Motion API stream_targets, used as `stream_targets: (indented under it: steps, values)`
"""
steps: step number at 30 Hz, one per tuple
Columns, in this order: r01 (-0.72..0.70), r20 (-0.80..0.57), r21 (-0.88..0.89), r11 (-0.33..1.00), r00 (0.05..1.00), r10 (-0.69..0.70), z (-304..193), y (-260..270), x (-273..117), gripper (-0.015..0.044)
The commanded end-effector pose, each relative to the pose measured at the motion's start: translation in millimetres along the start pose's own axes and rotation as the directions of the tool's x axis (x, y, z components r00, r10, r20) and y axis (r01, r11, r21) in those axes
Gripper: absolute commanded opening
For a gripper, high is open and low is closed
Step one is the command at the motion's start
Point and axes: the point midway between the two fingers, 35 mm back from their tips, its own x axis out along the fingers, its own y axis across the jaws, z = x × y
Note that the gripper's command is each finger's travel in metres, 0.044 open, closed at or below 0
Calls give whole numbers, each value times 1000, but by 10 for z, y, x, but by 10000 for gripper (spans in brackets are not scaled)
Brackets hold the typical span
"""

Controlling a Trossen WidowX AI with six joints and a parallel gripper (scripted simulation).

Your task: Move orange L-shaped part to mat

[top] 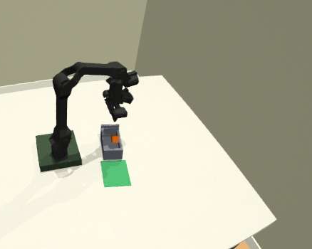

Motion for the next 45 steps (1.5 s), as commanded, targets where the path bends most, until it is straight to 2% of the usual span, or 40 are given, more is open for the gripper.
stream_targets:
  steps: [1,5,9,13,15,27,35,45]
  values:
    - [2,-3,-234,972,1000,-3,-8,-147,-8,280]
    - [2,-5,-542,841,1000,-6,-16,-317,-17,280]
    - [-1,-7,-789,615,1000,-9,-34,-485,-25,280]
    - [-6,-10,-948,320,1000,-11,-62,-649,-33,280]
    - [-9,-11,-977,213,1000,-11,-73,-702,-35,280]
    - [-9,-11,-980,199,1000,-12,-74,-709,-26,280]
    - [-9,-11,-980,199,1000,-12,-77,-713,264,280]
    - [-9,-11,-980,199,1000,-12,-72,-714,376,280]
